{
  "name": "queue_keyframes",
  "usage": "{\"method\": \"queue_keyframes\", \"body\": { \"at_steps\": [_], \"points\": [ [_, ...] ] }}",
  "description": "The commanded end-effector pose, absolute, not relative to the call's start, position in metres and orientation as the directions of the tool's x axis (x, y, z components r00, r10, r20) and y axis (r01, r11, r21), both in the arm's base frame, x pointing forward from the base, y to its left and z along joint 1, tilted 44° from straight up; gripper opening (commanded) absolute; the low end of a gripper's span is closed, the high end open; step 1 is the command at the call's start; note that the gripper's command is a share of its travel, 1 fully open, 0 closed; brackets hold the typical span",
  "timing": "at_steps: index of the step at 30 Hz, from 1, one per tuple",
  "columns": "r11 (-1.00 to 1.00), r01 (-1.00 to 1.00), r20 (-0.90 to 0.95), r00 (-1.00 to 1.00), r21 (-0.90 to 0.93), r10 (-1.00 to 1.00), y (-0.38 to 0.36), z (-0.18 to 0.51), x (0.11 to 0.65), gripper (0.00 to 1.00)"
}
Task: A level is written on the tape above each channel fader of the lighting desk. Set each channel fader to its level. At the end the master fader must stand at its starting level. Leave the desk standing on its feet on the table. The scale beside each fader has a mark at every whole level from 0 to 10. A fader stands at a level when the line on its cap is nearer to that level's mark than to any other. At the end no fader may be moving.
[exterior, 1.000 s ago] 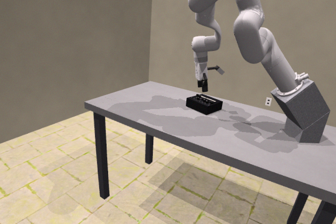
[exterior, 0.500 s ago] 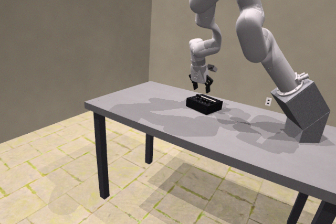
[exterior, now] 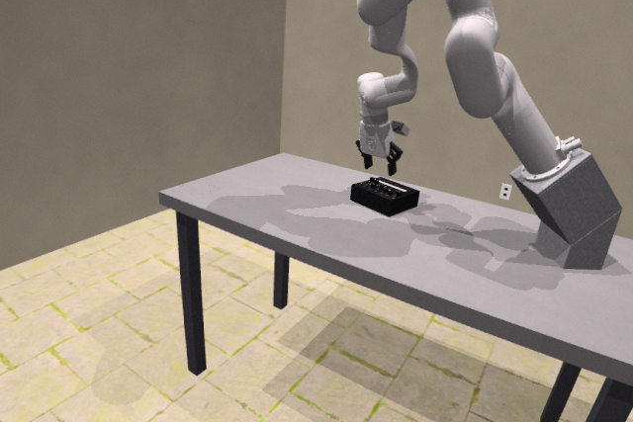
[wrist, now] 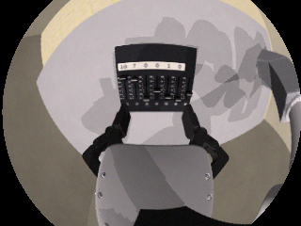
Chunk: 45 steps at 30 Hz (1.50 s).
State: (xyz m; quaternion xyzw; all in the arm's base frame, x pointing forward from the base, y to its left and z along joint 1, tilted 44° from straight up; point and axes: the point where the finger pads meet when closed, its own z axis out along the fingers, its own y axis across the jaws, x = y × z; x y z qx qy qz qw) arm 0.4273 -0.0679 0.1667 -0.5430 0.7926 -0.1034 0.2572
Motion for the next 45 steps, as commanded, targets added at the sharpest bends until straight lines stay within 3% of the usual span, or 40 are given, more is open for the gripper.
{"method": "queue_keyframes", "body": {
  "at_steps": [1,34,38,40,45],
  "points": [
    [0.389,-0.806,-0.296,-0.278,-0.445,-0.914,-0.068,0.168,0.428,1.00],
    [0.391,-0.806,-0.297,-0.280,-0.444,-0.913,-0.068,0.168,0.428,1.00],
    [0.572,-0.742,-0.402,-0.433,-0.349,-0.807,-0.081,0.166,0.417,1.00],
    [0.572,-0.742,-0.402,-0.433,-0.349,-0.807,-0.081,0.166,0.417,1.00],
    [0.787,-0.591,-0.533,-0.615,-0.177,-0.582,-0.110,0.176,0.389,1.00]
  ]
}}
